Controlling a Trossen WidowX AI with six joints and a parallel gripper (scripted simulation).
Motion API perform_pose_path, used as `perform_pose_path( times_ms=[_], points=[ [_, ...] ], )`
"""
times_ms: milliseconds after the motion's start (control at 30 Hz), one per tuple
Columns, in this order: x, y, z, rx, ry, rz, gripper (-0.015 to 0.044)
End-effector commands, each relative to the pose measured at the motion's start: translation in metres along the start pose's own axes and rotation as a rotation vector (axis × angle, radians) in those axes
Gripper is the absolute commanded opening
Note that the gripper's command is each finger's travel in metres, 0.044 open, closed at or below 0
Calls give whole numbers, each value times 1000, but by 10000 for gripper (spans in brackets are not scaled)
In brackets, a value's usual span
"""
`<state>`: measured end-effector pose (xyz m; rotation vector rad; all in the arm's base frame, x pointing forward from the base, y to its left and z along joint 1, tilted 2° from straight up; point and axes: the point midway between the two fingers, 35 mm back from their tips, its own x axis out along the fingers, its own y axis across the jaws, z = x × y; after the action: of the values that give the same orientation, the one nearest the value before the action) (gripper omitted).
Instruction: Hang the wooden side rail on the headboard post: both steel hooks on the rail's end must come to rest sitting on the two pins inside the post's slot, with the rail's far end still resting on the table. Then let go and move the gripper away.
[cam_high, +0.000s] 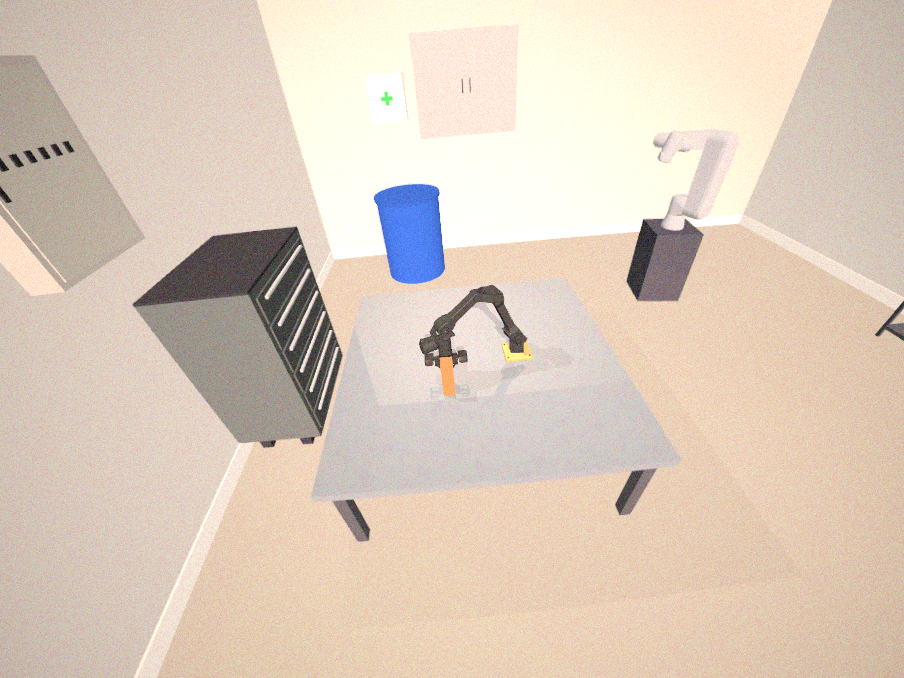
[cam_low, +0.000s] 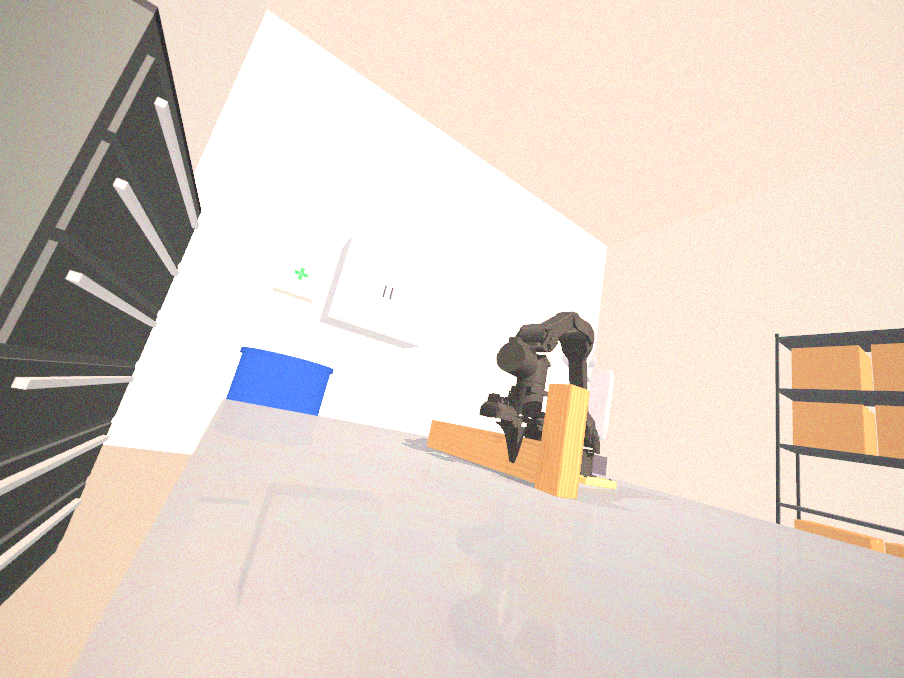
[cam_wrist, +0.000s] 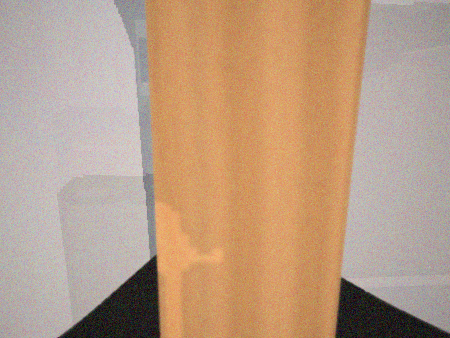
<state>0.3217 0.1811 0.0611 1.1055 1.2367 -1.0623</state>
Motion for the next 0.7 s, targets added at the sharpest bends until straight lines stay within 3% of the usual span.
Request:
perform_pose_path(
  times_ms=[0, 267, 400, 667],
  points=[
    [0, 0, 0, 0, 0, 0, 131],
    [-2, 0, 0, 0, 0, 0, 341],
    [-30, 1, 0, 0, 4, 2, 440],
    [-40, 0, 6, 1, 4, 2, 440]
  ],
)
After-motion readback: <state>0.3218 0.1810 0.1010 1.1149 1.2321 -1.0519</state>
